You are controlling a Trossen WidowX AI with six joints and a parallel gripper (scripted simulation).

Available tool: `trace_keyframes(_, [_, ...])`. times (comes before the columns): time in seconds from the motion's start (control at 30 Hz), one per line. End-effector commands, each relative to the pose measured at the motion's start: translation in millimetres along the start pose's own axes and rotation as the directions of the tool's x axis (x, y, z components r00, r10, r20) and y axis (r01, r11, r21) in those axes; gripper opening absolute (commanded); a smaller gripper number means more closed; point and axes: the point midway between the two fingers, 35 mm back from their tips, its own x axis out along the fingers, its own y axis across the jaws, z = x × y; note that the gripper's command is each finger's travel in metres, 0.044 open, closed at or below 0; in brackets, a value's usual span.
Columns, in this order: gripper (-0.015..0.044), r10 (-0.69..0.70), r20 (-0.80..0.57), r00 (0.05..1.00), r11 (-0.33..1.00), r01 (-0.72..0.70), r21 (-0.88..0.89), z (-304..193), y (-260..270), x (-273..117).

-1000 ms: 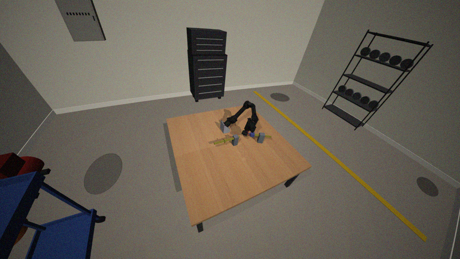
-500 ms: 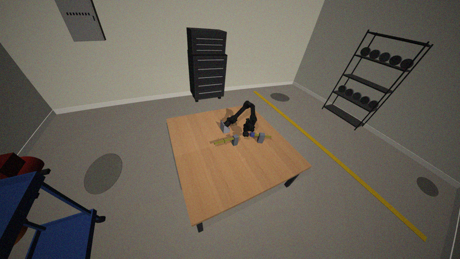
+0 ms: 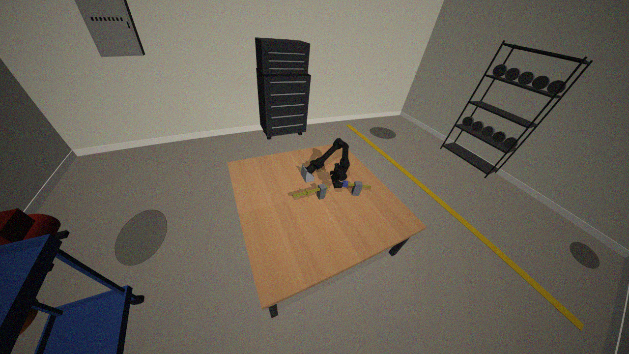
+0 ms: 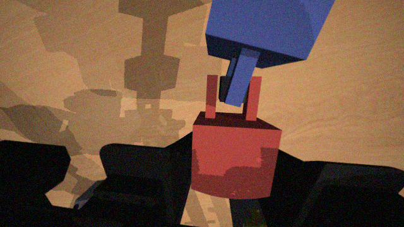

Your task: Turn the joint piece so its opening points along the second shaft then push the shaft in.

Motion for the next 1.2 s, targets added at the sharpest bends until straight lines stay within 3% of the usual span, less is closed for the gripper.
trace_keyframes(0.0, [0.0, 0.005, 0.029, 1.0, 0.998, -0.003, -0.065, 0, -3, 1])
trace_keyframes(0.47, [0.0, 0.047, 0.119, 0.992, 0.957, -0.011, -0.289, 2, -14, 6])
trace_keyframes(1.03, [0.0, 0.046, 0.117, 0.992, 0.956, -0.01, -0.292, 2, -14, 6])
trace_keyframes(1.17, [0.0105, 0.046, 0.117, 0.992, 0.956, -0.01, -0.292, 2, -14, 6])
